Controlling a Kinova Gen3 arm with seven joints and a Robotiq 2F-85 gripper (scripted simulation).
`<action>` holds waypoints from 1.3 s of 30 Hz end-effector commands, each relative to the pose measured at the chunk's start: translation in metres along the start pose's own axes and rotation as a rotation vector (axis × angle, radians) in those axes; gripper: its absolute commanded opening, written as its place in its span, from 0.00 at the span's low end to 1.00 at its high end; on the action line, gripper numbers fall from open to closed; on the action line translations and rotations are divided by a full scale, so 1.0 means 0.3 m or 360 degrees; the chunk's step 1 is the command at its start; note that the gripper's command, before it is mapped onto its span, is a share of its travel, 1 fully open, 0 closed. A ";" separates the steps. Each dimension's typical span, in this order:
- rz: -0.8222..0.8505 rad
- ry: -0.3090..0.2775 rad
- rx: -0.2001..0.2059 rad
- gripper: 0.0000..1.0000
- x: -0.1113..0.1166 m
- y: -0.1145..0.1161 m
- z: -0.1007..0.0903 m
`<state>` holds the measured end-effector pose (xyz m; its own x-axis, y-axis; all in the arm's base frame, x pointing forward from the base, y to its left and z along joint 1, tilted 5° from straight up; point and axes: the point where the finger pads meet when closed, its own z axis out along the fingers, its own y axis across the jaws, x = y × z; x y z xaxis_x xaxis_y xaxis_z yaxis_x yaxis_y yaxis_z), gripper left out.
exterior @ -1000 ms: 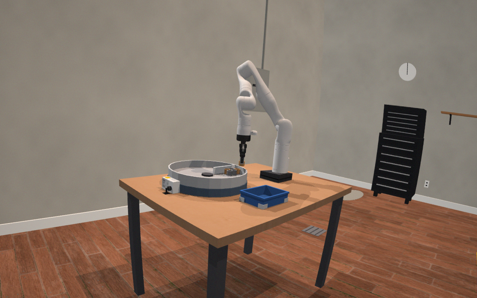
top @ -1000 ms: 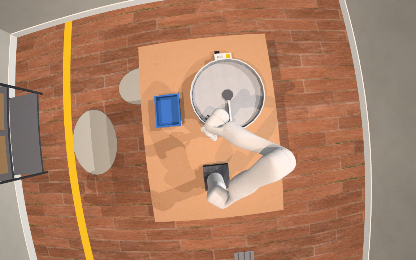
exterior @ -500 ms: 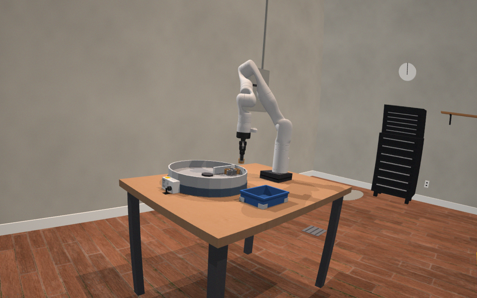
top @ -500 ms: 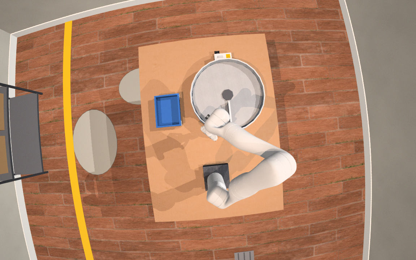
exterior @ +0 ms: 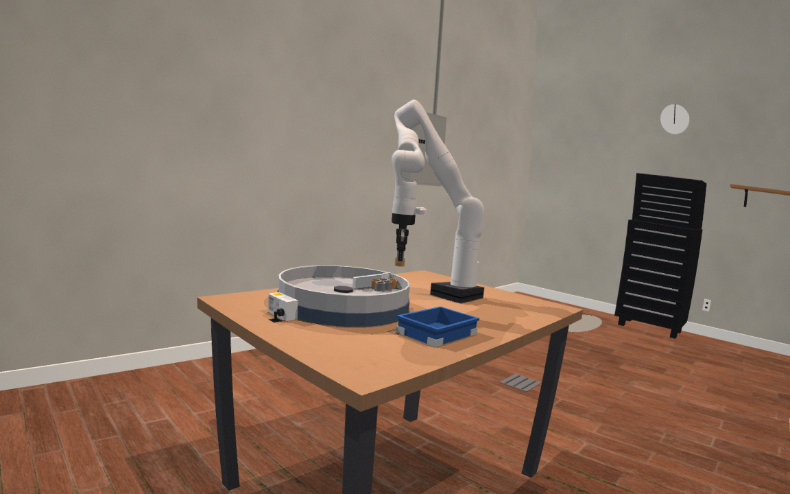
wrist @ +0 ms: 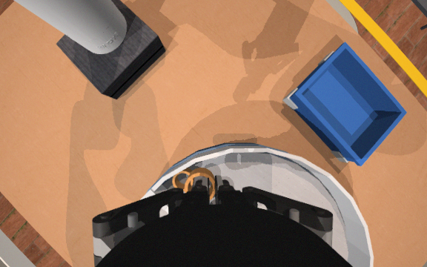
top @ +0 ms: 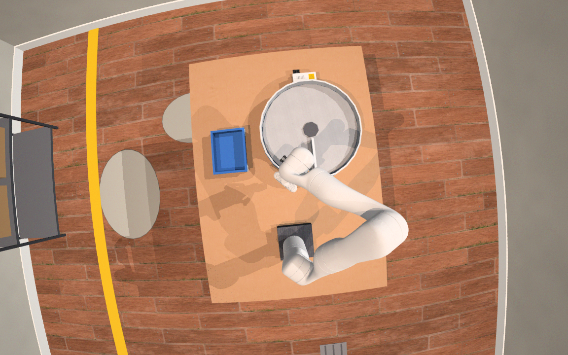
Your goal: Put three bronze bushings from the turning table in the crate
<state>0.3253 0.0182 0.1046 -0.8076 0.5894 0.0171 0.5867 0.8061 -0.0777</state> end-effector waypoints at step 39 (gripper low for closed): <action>0.0009 -0.0005 -0.0003 0.00 0.247 0.455 -0.004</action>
<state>0.3460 0.1406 0.0992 -0.7812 0.6242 0.0051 0.6219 0.7790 -0.0801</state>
